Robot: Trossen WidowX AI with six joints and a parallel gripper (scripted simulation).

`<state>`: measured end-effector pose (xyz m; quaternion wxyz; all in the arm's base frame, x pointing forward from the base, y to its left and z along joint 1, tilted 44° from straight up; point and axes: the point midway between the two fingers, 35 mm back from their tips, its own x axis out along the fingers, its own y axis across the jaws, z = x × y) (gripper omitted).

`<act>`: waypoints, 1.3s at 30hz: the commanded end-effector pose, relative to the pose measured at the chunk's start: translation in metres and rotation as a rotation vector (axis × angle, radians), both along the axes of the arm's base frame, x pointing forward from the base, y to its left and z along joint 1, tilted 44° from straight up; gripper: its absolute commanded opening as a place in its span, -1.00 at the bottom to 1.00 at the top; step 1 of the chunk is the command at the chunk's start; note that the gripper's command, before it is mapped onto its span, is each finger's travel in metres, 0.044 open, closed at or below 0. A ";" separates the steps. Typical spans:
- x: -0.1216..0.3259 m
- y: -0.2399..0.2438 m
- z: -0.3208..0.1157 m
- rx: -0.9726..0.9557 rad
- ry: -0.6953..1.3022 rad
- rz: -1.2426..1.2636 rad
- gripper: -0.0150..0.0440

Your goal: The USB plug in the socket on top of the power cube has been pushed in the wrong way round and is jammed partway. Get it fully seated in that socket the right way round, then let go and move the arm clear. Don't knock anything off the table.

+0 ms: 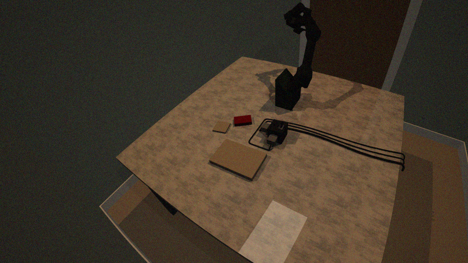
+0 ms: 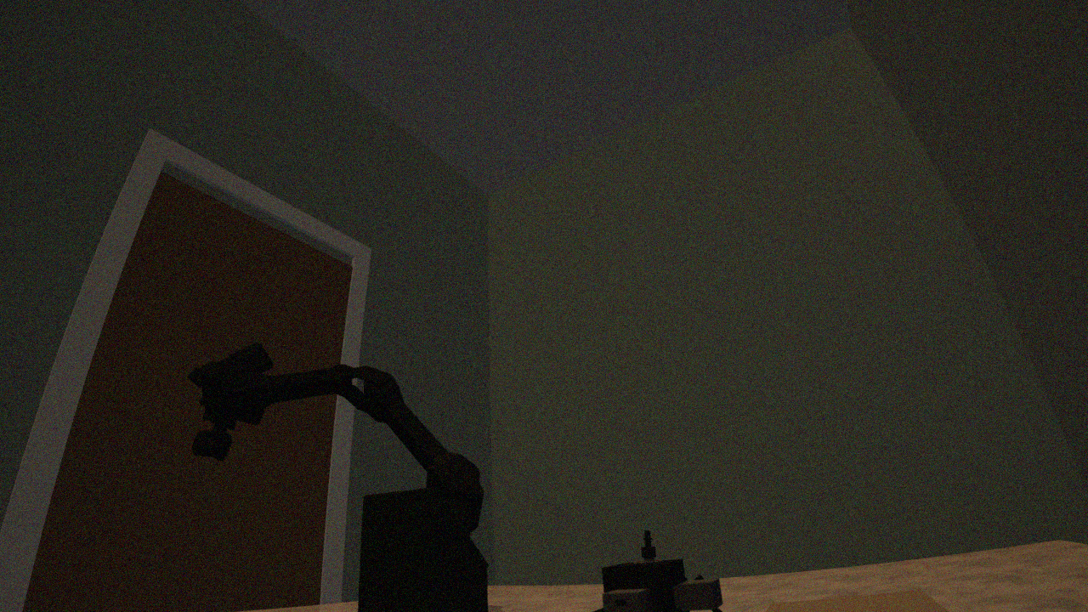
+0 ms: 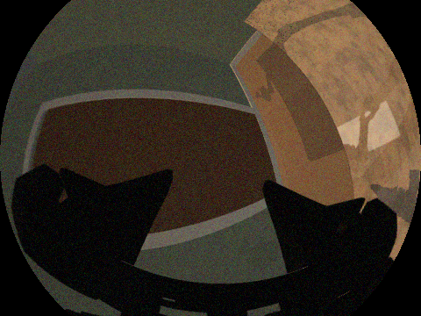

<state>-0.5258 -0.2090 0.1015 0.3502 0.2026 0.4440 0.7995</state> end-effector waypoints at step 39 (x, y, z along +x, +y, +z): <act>0.530 -0.337 -0.054 0.671 -0.788 1.964 1.00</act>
